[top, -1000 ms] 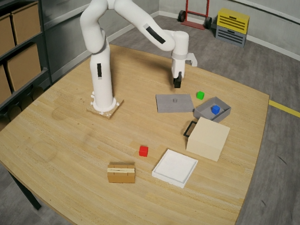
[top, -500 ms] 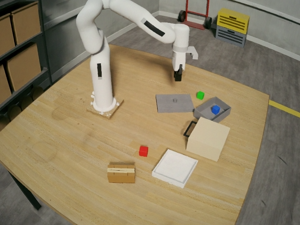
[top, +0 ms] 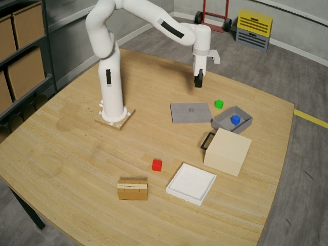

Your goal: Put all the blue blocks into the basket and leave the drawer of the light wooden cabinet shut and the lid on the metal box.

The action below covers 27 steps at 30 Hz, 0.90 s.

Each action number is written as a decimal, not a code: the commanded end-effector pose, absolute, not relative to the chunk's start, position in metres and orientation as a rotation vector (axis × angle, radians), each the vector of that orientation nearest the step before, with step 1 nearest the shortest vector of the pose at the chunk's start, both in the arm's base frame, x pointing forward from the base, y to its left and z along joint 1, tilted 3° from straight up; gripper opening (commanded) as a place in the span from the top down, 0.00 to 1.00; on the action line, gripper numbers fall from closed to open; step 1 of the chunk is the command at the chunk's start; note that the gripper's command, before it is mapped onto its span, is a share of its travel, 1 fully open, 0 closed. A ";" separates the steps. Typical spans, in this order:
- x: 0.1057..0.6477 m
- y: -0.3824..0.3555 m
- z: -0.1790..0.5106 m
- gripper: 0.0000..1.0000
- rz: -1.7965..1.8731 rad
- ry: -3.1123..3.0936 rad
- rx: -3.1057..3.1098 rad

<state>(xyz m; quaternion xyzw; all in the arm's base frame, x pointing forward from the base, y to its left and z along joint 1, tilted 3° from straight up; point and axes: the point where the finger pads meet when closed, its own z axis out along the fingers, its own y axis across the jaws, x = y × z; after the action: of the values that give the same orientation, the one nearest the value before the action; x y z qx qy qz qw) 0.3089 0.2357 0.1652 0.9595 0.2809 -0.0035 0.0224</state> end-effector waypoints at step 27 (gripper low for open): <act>0.509 0.297 0.160 0.72 0.022 -0.495 3.056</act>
<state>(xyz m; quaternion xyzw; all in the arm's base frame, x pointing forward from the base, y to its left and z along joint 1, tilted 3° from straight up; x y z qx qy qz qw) 0.5060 0.2959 0.1573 0.9873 -0.1571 0.0115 0.0181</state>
